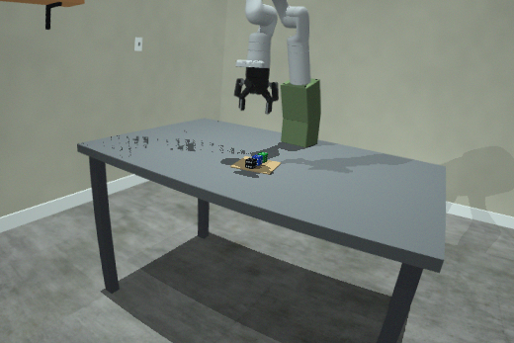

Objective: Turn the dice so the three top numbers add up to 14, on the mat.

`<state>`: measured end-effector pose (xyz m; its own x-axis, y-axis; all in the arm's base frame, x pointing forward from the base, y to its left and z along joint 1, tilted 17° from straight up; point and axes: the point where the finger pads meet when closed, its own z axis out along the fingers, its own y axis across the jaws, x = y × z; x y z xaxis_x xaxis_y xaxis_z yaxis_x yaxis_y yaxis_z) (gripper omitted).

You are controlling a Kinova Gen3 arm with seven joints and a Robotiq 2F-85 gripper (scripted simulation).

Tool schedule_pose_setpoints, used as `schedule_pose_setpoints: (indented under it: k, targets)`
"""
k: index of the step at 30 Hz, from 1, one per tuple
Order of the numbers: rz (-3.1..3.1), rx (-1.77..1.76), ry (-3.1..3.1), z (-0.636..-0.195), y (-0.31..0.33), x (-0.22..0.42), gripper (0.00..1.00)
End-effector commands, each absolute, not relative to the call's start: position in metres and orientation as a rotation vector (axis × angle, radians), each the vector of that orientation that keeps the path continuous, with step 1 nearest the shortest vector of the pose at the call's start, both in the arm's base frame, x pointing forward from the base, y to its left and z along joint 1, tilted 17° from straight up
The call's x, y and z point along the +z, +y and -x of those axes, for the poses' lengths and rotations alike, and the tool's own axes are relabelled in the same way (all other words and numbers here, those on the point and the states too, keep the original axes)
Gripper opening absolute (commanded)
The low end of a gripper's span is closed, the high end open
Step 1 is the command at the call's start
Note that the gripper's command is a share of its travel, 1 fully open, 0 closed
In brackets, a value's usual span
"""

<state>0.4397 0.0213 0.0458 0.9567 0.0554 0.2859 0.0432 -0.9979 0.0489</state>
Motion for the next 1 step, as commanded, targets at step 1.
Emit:
schedule_pose_setpoints:
  k: [1]
  targets:
    - [-3.065,0.452,0.077,-0.44,0.0214,0.0464,1.0]
